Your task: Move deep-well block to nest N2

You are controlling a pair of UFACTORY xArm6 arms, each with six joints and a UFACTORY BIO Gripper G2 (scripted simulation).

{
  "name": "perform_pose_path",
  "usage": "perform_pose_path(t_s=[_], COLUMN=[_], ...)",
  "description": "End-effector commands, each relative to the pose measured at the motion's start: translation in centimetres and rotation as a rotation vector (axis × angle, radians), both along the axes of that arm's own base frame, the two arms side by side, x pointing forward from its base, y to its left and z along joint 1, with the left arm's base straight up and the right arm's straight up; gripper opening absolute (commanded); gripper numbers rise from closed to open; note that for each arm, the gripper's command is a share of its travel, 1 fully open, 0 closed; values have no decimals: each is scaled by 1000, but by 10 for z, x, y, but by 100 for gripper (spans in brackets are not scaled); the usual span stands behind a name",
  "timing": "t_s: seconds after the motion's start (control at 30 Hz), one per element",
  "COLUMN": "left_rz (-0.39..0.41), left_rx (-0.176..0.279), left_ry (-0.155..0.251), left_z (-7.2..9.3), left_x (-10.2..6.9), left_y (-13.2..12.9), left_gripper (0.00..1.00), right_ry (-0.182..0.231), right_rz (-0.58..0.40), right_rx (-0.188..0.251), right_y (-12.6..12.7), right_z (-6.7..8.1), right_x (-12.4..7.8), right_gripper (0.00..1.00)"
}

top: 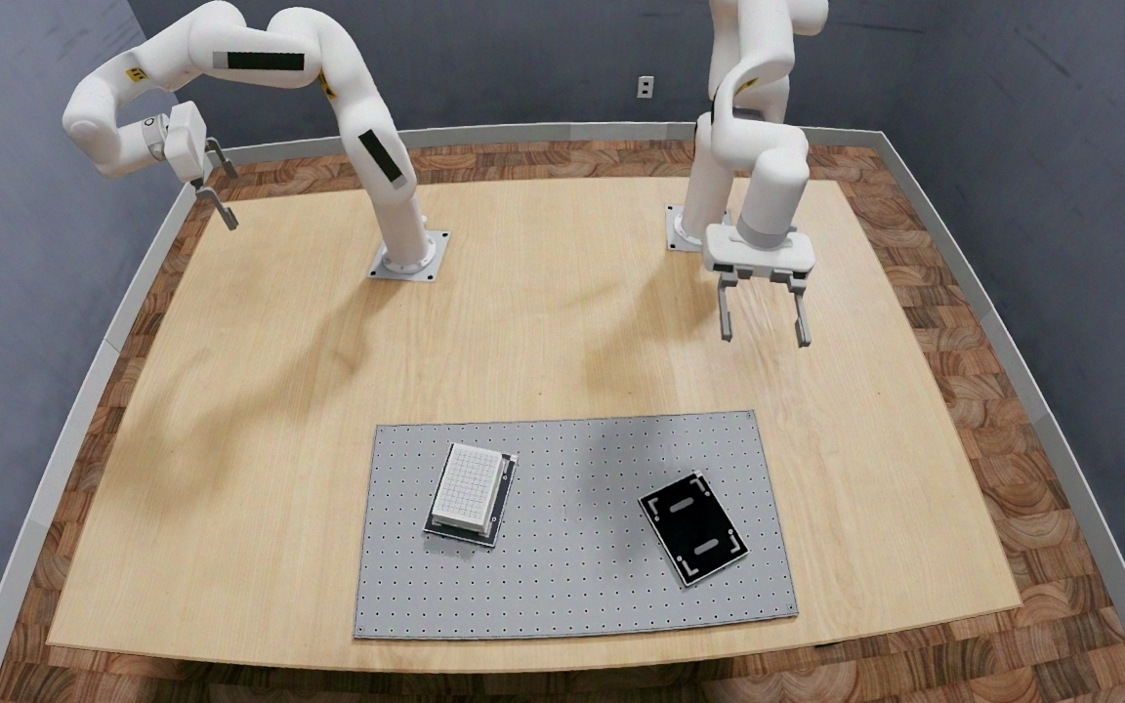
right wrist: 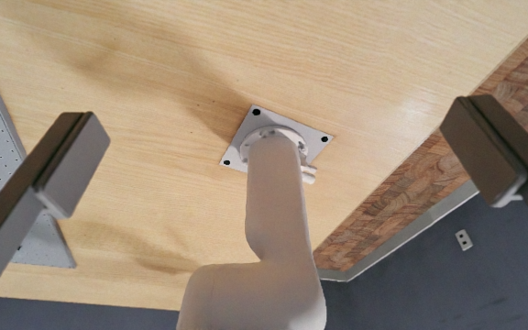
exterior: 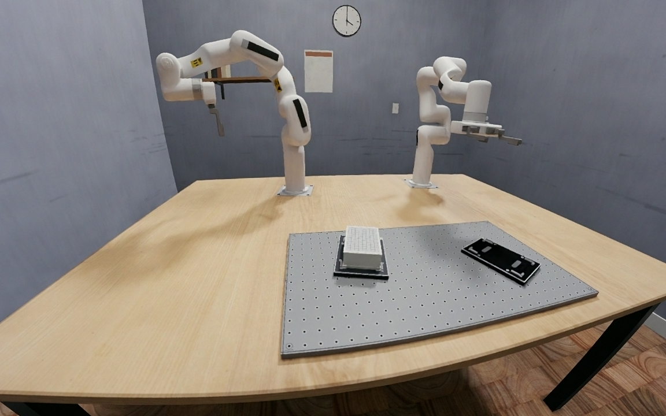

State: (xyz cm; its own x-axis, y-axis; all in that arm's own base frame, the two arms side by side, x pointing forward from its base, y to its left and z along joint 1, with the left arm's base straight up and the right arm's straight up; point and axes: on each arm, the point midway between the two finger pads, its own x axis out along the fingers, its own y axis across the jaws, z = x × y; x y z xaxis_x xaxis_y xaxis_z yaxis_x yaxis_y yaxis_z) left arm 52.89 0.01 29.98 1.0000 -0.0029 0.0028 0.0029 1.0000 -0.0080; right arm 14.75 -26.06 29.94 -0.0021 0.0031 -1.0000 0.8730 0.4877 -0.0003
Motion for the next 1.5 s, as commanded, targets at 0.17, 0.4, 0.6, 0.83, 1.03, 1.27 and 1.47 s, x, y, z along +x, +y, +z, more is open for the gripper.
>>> perform_pose_path(t_s=[0.17,0.4,0.6,0.83,1.03,1.27,1.47], left_rz=[-30,-117,-117,-117,-117,-117,-117], left_rx=[8,8,8,8,8,7,7], left_ry=[-1,-2,-2,-2,-2,-2,-2], left_z=[0,-12,-20,-33,-40,-53,-64], left_x=[3,15,21,32,39,50,60], left_y=[-4,-35,-52,-83,-101,-131,-157], left_gripper=[37,37,37,37,37,37,37], right_ry=[-2,-2,-2,-2,-2,-2,-2], right_rz=[0,0,0,0,0,0,0], right_rx=[-3,-3,-3,-3,-3,-3,-3], right_y=[0,0,0,0,0,0,0], right_z=[1,1,1,1,1,1,1], right_x=[0,0,0,0,0,0,0], right_gripper=[100,100,100,100,100,100,100])
